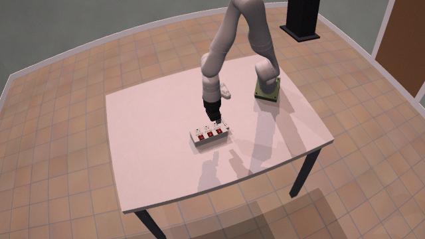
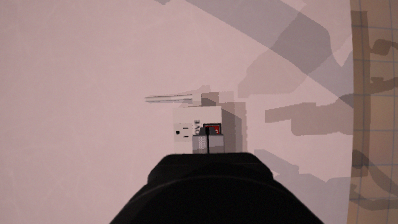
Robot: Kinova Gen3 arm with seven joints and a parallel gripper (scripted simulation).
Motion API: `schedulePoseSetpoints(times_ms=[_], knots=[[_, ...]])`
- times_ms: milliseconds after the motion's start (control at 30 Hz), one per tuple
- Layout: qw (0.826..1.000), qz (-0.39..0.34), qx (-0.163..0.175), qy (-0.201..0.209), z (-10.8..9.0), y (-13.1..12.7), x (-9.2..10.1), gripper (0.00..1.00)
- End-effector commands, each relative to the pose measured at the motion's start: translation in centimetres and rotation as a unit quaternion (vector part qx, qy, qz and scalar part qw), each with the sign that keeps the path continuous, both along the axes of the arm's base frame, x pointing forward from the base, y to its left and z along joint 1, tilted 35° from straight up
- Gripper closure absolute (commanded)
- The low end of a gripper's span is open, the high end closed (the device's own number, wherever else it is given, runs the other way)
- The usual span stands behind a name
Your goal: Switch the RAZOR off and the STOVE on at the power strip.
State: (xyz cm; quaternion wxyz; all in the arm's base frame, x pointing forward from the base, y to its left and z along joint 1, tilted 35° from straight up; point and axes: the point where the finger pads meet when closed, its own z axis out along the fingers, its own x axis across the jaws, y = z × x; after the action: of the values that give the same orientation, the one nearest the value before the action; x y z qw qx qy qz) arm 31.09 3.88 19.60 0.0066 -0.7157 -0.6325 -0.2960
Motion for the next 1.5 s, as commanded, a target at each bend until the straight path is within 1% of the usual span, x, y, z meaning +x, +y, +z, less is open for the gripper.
schedulePoseSetpoints(times_ms=[0, 433, 667, 900, 1000, 1033, 1467], knots=[[1.000, 0.001, 0.001, -0.002, 0.0, 0.0, 0.0, 1.00], [1.000, 0.003, 0.000, -0.002, -0.1, 0.3, 0.0, 1.00], [1.000, 0.001, -0.001, -0.004, -0.4, 0.3, 0.3, 1.00], [1.000, 0.000, -0.002, -0.006, -0.9, 0.5, 0.7, 1.00], [1.000, 0.003, 0.000, -0.002, -1.0, 0.7, 0.5, 1.00], [1.000, 0.000, -0.002, -0.006, -1.1, 0.6, 0.8, 1.00], [1.000, 0.000, -0.001, -0.006, -2.5, 1.2, 1.4, 1.00]])
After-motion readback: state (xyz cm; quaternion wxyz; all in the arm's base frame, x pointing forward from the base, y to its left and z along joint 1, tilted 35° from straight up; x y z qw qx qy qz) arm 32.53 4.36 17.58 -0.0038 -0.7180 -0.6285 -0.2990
